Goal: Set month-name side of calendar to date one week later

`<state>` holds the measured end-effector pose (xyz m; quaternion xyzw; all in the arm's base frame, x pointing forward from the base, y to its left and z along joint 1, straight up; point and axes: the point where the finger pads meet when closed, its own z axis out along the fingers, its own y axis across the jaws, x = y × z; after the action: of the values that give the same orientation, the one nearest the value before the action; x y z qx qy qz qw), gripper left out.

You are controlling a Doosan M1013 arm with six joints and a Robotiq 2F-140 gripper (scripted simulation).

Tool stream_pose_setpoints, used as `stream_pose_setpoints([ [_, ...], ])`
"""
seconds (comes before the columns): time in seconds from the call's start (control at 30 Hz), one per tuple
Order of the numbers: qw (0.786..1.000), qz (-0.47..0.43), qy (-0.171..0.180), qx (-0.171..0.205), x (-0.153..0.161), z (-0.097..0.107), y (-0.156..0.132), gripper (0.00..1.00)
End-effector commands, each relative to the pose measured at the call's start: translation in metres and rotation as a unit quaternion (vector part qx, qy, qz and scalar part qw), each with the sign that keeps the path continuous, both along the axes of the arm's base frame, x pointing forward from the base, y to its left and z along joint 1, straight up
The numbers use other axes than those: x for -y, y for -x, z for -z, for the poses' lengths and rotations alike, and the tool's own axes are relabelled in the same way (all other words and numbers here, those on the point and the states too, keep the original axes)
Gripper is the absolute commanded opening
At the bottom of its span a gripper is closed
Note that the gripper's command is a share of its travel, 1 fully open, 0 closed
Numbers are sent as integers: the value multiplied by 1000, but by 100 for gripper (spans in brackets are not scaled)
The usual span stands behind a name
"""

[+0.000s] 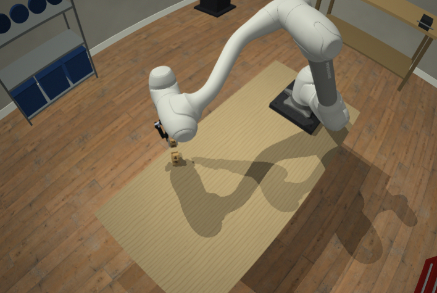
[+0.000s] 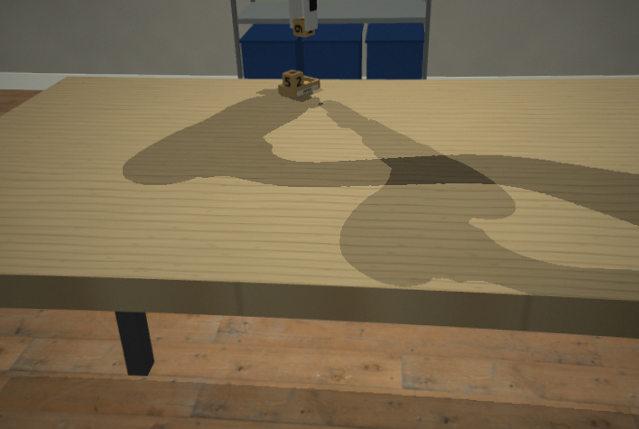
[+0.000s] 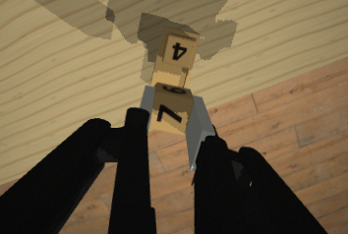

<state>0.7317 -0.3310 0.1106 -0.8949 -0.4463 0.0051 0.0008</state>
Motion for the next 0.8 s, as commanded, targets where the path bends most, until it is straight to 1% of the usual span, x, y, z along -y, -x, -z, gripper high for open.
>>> stream_pose_setpoints([
  [0.0, 1000, -10, -1, 2, 0, -4, -1, 24],
  [0.13, 999, -50, -1, 1, 0, -4, -1, 24],
  [0.27, 991, -134, -2, 1, 0, -4, -1, 24],
  [0.33, 991, -134, -2, 1, 0, -4, -1, 24],
  [0.43, 977, -214, -3, 1, 0, -4, -1, 24],
  [0.6, 955, -298, -3, 1, 0, -4, -1, 24],
  [0.73, 927, -375, -4, 1, 1, -4, -1, 24],
  [0.77, 926, -377, -4, 1, 1, -4, -1, 24],
])
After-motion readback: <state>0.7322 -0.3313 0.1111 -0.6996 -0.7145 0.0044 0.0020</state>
